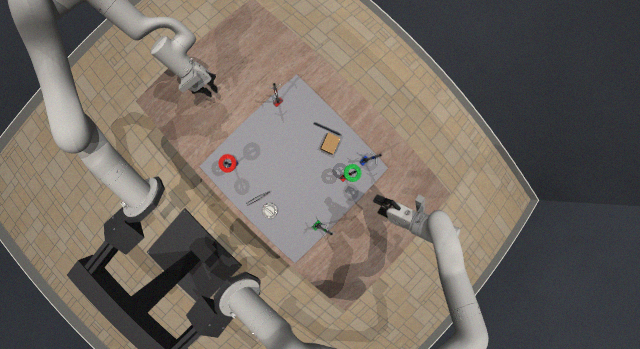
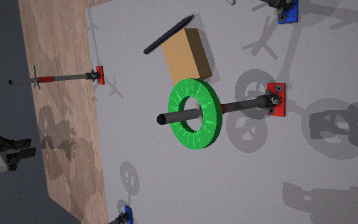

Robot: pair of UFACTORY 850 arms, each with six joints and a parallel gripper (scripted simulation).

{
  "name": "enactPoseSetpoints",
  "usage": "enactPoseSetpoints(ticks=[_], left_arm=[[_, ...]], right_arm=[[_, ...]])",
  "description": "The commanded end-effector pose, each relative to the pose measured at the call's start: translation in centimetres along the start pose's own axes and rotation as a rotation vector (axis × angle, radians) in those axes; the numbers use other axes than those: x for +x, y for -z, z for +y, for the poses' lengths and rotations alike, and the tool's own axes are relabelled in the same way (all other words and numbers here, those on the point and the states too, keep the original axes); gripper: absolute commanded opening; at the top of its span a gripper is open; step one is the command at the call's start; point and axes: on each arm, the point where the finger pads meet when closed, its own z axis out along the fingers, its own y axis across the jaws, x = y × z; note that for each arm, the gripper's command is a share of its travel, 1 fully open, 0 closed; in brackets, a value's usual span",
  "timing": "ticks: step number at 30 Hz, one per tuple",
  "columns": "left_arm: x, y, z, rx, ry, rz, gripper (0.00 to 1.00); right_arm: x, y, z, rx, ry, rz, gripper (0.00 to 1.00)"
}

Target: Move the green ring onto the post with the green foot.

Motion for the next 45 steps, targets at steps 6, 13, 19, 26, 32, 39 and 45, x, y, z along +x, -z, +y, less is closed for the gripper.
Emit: enactPoseSetpoints(ticks=[6,13,19,26,32,39,45], left_arm=[[5.0,-3.1,-4.4,0.025,0.187,0.152,0.29],[7.9,-4.6,-6.7,0.036,0.283,0.231,0.29],[9.2,-5.2,-7.9,0.042,0.336,0.267,0.29],[11.4,-6.2,-9.5,0.047,0.400,0.321,0.29],[13.5,-7.1,-11.0,0.051,0.466,0.372,0.29],[15.1,-7.7,-12.5,0.057,0.533,0.417,0.29],[17.0,-8.5,-13.9,0.059,0.602,0.462,0.29]], right_arm=[[0.0,0.1,0.0,0.000,0.001,0.001,1.00],[0.0,0.1,0.0,0.000,0.001,0.001,1.00],[0.0,0.1,0.0,0.000,0.001,0.001,1.00],[0.0,0.1,0.0,0.000,0.001,0.001,1.00],[0.0,0.1,0.0,0.000,0.001,0.001,1.00],[0.0,0.1,0.0,0.000,0.001,0.001,1.00],[0.0,0.1,0.0,0.000,0.001,0.001,1.00]])
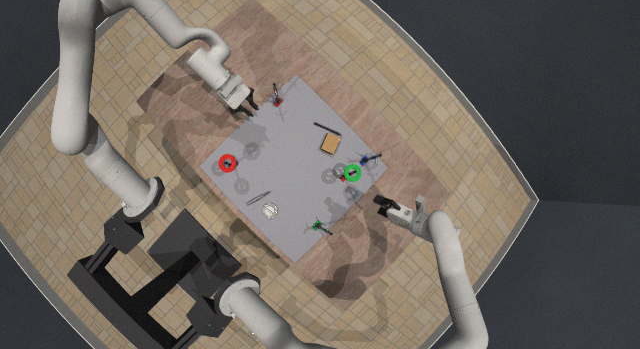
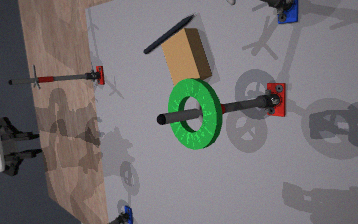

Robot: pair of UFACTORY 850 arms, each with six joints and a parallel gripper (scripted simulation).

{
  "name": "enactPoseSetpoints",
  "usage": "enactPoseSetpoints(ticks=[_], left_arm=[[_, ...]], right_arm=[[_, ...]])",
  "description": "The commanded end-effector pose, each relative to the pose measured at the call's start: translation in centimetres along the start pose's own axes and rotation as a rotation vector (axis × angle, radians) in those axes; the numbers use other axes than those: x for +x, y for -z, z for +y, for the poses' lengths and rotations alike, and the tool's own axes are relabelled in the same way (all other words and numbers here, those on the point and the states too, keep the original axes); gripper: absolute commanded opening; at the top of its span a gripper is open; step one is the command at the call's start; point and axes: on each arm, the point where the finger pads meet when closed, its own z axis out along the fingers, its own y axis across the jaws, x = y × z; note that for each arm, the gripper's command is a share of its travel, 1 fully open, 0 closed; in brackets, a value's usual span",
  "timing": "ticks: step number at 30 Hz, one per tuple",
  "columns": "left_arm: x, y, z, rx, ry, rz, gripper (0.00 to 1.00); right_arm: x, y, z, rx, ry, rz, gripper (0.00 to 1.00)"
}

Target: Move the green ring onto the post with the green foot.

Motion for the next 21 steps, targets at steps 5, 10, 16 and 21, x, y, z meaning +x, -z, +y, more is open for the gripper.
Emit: enactPoseSetpoints(ticks=[5,10,16,21], left_arm=[[2.2,-2.0,-0.4,0.015,0.089,0.053,0.29],[4.0,-3.6,-0.9,0.021,0.163,0.099,0.29],[6.3,-5.7,-1.3,0.028,0.252,0.155,0.29],[8.3,-7.5,-1.6,0.031,0.330,0.203,0.29]], right_arm=[[0.0,0.1,0.0,0.000,0.001,0.001,1.00],[0.0,0.1,0.0,0.000,0.001,0.001,1.00],[0.0,0.1,0.0,0.000,0.001,0.001,1.00],[0.0,0.1,0.0,0.000,0.001,0.001,1.00]])
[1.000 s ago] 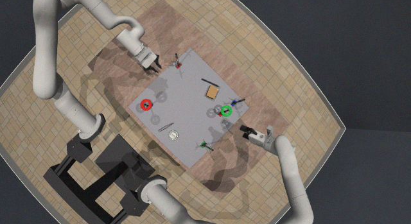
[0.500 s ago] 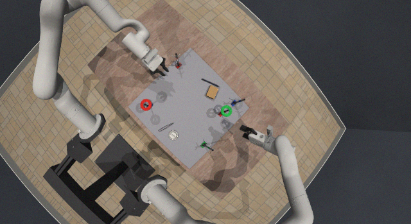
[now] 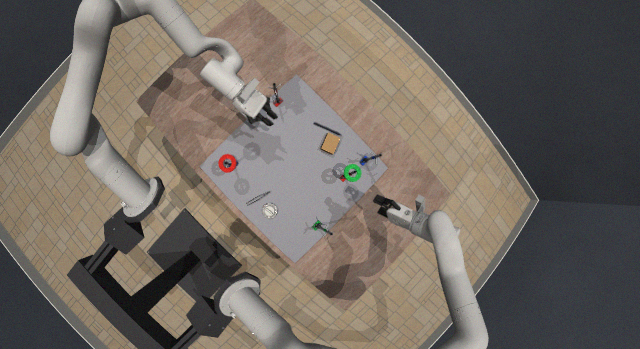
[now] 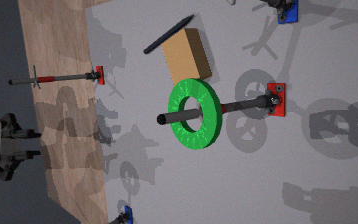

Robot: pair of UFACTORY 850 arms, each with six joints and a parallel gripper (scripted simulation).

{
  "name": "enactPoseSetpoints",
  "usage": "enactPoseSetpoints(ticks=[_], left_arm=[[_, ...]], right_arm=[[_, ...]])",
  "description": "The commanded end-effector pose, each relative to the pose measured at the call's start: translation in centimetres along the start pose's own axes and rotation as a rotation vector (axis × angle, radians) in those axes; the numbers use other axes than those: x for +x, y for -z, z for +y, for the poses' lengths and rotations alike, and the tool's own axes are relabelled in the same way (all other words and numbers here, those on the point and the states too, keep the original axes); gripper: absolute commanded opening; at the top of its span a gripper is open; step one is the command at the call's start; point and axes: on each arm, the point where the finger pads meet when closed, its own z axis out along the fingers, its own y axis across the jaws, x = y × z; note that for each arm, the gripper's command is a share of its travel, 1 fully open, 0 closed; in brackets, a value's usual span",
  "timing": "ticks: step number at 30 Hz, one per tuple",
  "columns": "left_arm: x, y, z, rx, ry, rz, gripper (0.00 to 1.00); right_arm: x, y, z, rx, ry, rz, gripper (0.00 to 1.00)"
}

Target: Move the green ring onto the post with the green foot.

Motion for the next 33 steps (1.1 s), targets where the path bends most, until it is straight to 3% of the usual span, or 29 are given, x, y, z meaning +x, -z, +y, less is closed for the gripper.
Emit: enactPoseSetpoints(ticks=[1,15,18,26,33], left_arm=[[1.8,-2.3,0.0,0.016,0.087,0.054,0.29],[8.4,-11.0,0.7,0.046,0.437,0.261,0.29],[8.7,-11.6,0.7,0.051,0.463,0.275,0.29],[11.7,-16.8,1.5,0.078,0.690,0.412,0.29],[13.0,-19.8,2.2,0.099,0.827,0.504,0.29]], right_arm=[[0.0,0.1,0.0,0.000,0.001,0.001,1.00],[0.0,0.1,0.0,0.000,0.001,0.001,1.00],[0.0,0.1,0.0,0.000,0.001,0.001,1.00],[0.0,0.1,0.0,0.000,0.001,0.001,1.00],[0.0,0.1,0.0,0.000,0.001,0.001,1.00]])
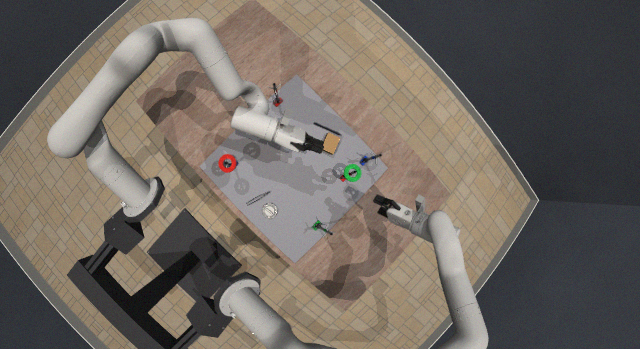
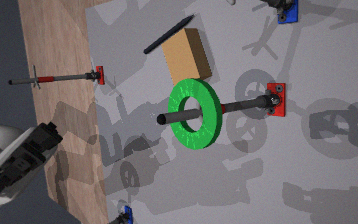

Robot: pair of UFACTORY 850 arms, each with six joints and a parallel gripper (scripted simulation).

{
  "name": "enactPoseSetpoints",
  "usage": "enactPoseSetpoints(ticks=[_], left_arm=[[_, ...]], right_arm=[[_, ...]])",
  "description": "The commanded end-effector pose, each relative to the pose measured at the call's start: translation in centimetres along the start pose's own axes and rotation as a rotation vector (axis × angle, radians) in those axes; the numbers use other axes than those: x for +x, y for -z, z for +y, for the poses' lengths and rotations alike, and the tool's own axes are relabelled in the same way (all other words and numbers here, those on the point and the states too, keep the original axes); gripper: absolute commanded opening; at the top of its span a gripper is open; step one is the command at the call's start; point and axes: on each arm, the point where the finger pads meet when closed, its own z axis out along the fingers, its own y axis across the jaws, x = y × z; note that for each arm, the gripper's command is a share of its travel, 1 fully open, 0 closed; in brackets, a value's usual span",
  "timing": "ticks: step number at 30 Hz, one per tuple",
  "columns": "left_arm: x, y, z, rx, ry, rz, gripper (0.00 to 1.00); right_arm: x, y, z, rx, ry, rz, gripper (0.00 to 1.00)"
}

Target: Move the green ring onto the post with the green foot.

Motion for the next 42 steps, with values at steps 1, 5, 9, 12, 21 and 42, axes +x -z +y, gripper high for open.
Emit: enactPoseSetpoints(ticks=[1,5,9,12,21,42], left_arm=[[-0.4,-3.0,0.8,0.021,0.104,0.084,0.29],[-1.2,-5.2,1.4,0.039,0.223,0.172,0.29],[-2.3,-6.6,2.0,0.051,0.306,0.234,0.29],[-3.2,-7.6,2.3,0.059,0.369,0.288,0.29],[-6.4,-9.2,2.7,0.086,0.534,0.446,0.29],[-12.9,-11.9,-1.4,0.116,0.722,0.661,0.29]], right_arm=[[0.0,0.1,0.0,0.000,0.001,0.001,1.00],[0.0,0.1,0.0,0.000,0.001,0.001,1.00],[0.0,0.1,0.0,0.000,0.001,0.001,1.00],[0.0,0.1,0.0,0.000,0.001,0.001,1.00],[0.0,0.1,0.0,0.000,0.001,0.001,1.00],[0.0,0.1,0.0,0.000,0.001,0.001,1.00]])
